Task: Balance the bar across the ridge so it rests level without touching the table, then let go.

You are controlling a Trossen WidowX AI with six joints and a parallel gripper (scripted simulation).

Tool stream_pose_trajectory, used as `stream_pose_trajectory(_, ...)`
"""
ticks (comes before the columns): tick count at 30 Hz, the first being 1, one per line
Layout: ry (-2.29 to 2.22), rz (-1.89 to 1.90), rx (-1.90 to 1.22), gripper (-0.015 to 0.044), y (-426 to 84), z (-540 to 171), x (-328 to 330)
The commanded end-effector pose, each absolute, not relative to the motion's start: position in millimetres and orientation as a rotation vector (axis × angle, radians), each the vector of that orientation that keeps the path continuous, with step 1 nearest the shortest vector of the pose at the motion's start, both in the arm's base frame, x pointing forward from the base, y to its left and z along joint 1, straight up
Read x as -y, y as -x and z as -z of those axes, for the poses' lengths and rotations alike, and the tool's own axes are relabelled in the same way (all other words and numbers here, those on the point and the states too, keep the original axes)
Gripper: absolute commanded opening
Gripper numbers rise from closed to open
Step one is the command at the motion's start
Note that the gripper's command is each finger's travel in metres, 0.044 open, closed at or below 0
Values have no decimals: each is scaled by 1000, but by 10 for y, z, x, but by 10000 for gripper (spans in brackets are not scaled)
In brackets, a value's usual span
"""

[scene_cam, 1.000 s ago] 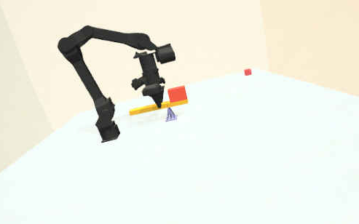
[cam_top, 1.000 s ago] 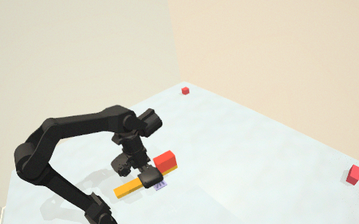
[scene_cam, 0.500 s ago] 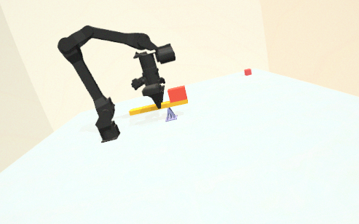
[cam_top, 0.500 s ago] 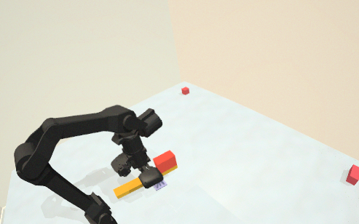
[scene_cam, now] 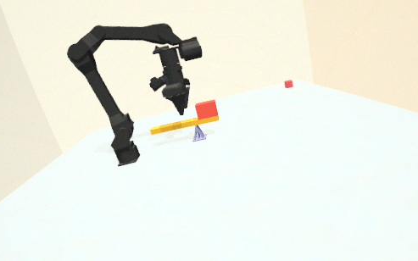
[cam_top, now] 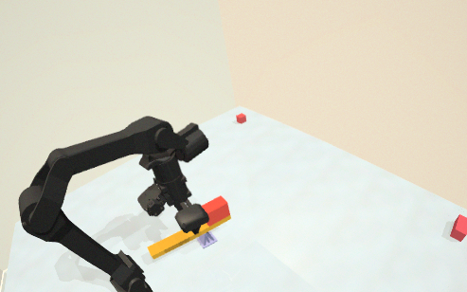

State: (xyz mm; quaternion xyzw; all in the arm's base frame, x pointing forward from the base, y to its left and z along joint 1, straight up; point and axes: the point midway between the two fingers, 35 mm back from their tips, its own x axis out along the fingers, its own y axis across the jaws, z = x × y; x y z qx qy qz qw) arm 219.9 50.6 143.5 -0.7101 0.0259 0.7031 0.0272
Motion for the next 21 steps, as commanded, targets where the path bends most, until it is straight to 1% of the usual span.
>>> stream_pose_trajectory(1, 2202, -2160, -78, 440, -2177, -1906, -501)
stream_pose_trajectory(3, 2202, -2160, -78, 440, -2161, -1987, -497)
stream_pose_trajectory(21, 2202, -2160, -78, 440, -2161, -1987, -497)
